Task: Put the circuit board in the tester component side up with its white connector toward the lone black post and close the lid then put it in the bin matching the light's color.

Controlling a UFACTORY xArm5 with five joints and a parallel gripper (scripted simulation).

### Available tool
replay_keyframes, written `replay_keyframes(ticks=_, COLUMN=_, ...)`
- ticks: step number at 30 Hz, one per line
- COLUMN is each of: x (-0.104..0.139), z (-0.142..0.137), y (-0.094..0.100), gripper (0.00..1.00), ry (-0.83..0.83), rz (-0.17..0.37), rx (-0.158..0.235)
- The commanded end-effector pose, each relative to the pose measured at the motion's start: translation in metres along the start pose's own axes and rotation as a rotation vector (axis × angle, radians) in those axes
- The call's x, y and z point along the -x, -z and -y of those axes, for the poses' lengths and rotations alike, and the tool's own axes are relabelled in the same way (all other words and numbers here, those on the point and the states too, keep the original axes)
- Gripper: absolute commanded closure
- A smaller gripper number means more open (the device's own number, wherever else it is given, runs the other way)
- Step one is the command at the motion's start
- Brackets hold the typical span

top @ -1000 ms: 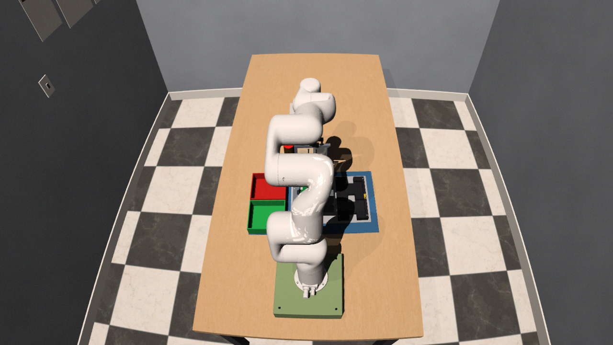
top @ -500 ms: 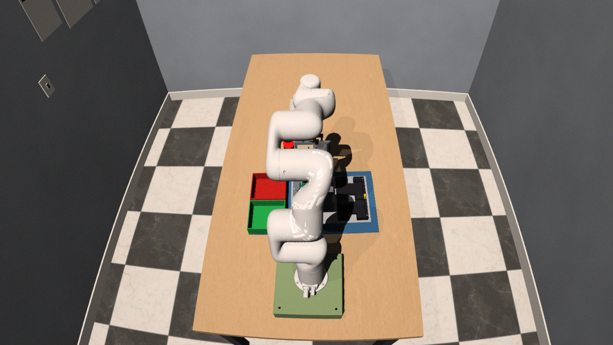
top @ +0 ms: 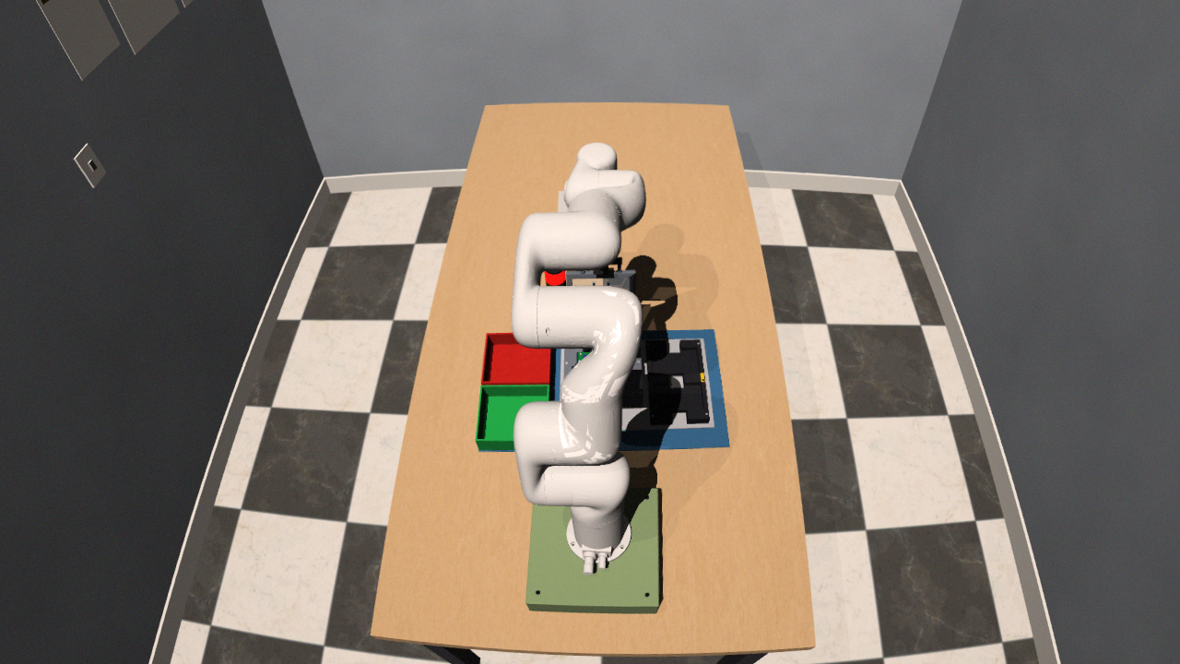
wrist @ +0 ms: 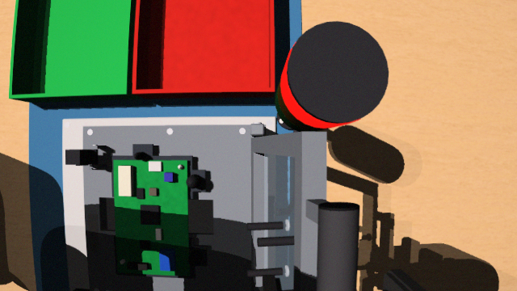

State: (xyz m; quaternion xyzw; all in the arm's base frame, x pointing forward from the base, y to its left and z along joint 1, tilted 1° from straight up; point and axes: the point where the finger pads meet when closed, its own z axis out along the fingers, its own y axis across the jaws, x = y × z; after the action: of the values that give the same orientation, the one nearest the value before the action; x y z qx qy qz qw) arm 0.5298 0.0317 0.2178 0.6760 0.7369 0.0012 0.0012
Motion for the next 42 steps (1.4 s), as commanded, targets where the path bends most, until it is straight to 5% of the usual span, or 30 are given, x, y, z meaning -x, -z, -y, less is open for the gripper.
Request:
replay_keyframes(ticks=1, x=0.000, z=-0.001, y=0.002, gripper=0.48, ry=0.000, rz=0.000, rx=0.005)
replay_keyframes(ticks=27, x=0.000, z=-0.001, y=0.003, gripper=0.48, ry=0.000, rz=0.000, rx=0.005)
replay_keyframes(ticks=42, x=0.000, z=-0.001, y=0.041, gripper=0.48, ry=0.000, rz=0.000, rx=0.005)
